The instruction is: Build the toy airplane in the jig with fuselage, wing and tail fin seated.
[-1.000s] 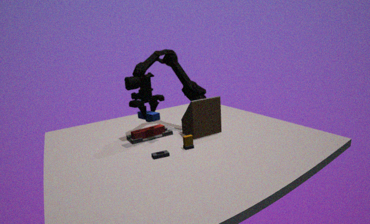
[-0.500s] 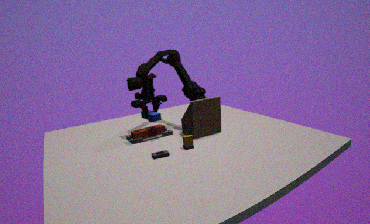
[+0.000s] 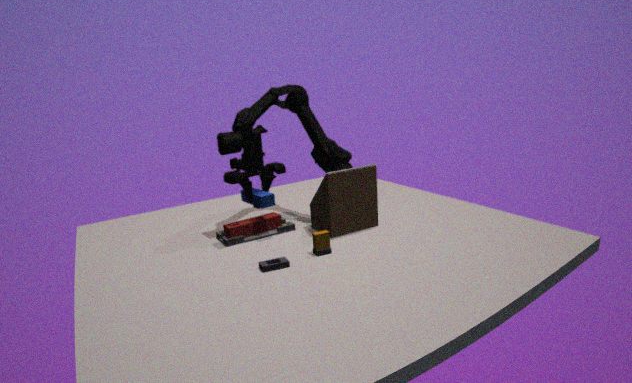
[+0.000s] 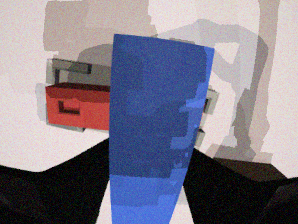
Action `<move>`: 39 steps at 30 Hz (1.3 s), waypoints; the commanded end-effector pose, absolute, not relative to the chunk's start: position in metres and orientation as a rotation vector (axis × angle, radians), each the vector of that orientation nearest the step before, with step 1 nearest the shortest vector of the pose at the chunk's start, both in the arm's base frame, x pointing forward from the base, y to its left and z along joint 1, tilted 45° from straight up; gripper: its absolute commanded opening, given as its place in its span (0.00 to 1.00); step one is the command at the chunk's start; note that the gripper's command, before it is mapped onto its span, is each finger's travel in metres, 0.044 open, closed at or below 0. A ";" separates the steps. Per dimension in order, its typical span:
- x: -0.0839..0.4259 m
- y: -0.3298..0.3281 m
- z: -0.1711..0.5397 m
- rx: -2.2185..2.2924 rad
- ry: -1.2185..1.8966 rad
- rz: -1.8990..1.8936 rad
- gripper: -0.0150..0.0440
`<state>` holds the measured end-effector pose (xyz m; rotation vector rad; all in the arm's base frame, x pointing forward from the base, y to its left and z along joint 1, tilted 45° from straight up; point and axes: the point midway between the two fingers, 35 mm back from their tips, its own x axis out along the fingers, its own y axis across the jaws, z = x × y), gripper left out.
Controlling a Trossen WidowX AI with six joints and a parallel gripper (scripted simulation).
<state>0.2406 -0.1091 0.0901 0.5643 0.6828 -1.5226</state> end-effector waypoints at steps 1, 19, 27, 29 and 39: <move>0.241 -0.111 0.089 0.568 0.674 -1.524 0.58; 0.240 -0.132 0.069 0.568 0.673 -1.524 0.58; 0.239 -0.138 0.063 0.567 0.672 -1.525 0.58; 0.239 -0.137 0.064 0.575 0.670 -1.528 0.57; 0.239 -0.137 0.064 0.575 0.670 -1.528 0.35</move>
